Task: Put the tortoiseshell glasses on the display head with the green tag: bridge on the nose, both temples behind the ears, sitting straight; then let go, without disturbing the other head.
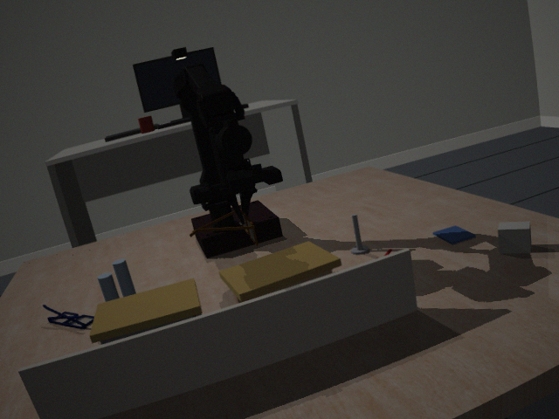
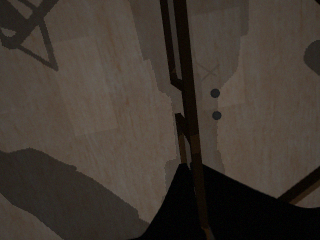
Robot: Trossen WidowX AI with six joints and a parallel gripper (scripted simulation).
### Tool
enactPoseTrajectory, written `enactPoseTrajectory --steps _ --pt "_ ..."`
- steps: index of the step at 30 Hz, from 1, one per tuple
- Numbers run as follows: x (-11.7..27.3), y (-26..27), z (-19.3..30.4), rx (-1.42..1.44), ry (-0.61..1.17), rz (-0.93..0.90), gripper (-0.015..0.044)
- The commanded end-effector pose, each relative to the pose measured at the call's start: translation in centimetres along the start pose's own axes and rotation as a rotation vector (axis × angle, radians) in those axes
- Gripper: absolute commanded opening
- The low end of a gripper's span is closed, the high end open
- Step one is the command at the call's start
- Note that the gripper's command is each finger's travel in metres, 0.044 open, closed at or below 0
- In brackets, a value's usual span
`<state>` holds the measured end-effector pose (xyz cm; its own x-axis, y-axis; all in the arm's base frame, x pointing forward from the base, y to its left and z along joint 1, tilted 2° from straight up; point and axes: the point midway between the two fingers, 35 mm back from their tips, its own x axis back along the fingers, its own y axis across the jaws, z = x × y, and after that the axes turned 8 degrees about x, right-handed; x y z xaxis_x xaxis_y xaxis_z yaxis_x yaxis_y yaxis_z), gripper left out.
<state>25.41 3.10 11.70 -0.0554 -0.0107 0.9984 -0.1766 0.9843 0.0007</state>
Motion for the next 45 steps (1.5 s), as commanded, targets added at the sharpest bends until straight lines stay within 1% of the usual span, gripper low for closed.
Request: enactPoseTrajectory --steps 1,12,23,32,41,45 --pt "0.3 1.7 -1.3 0.038 -0.002 0.004 0.0000" --pt "0.6 7.4 -3.8 0.147 -0.003 -0.001 0.0000" --pt "0.6 13.9 -5.0 0.257 -0.004 -0.006 0.0000" --pt "0.5 19.8 -4.8 0.346 -0.006 -0.011 0.0000" --pt "0.1 25.8 -3.4 0.436 -0.008 -0.015 0.0000" --pt "0.1 26.8 -3.1 0.451 -0.008 -0.016 0.0000"
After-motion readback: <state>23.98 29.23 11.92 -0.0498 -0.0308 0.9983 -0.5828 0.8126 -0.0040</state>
